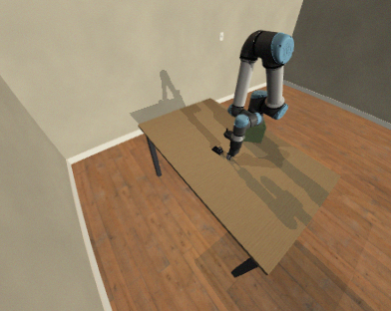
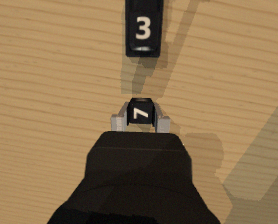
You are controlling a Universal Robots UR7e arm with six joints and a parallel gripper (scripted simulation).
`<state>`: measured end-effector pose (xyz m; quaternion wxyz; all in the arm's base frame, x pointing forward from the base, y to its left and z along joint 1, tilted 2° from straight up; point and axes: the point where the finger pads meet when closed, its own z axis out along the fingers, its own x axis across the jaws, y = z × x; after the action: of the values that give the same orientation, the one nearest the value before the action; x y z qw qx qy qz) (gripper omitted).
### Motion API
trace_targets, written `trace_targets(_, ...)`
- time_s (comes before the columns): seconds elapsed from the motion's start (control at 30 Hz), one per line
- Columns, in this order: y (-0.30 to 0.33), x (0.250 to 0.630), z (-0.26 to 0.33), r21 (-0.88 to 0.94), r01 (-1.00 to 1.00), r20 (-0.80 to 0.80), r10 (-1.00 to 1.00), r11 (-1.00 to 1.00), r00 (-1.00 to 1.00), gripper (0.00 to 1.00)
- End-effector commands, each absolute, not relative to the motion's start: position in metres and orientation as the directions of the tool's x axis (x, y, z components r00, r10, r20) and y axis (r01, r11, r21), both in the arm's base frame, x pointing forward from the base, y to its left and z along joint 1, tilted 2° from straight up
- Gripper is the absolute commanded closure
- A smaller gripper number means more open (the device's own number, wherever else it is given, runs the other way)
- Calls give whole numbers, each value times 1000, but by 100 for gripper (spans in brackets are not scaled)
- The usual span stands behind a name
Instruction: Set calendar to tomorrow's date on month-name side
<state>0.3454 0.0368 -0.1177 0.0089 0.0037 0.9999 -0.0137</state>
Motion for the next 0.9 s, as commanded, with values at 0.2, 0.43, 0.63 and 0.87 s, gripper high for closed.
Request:
trace_targets(0.2, 37, 346, -117, -27, 8, -19, 7, 1000, -1000, 43)
trace_targets(0.43, 37, 346, -117, -27, 8, -19, 7, 1000, -1000, 37)
trace_targets(0.63, 37, 346, -117, -27, 8, -19, 7, 1000, -1000, 25)
trace_targets(0.87, 37, 346, -117, -27, 8, -19, 7, 1000, -1000, 13)
